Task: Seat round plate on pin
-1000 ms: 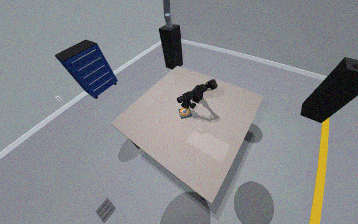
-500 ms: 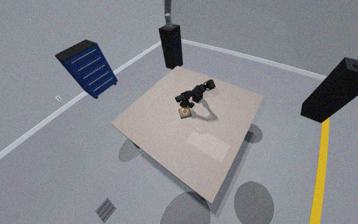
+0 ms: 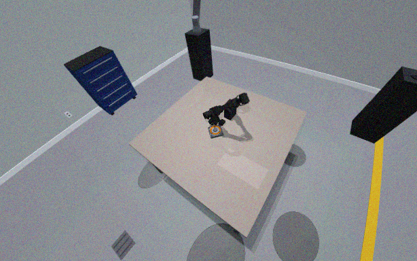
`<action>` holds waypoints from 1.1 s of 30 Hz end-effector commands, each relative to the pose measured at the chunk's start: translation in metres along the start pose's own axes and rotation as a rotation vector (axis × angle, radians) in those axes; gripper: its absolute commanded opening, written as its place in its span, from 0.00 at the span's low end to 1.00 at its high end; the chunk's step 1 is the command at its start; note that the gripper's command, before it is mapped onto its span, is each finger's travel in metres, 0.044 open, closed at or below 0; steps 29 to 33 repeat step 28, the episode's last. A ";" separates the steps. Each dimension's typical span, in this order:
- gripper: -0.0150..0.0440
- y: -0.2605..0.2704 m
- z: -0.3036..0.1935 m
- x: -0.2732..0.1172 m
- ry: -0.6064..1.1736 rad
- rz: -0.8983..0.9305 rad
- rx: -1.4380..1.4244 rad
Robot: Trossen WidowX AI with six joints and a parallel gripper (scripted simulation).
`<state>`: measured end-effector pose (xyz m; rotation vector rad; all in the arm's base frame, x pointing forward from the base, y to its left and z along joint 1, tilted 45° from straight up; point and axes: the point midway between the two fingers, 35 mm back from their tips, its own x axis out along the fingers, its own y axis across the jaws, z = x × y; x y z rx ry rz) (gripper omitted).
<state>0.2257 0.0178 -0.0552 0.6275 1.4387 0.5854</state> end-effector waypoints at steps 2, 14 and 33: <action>0.25 -0.003 0.003 -0.007 -0.002 -0.008 -0.008; 0.25 0.000 -0.002 -0.036 -0.002 -0.003 0.001; 0.25 0.000 -0.002 -0.036 -0.002 -0.003 0.001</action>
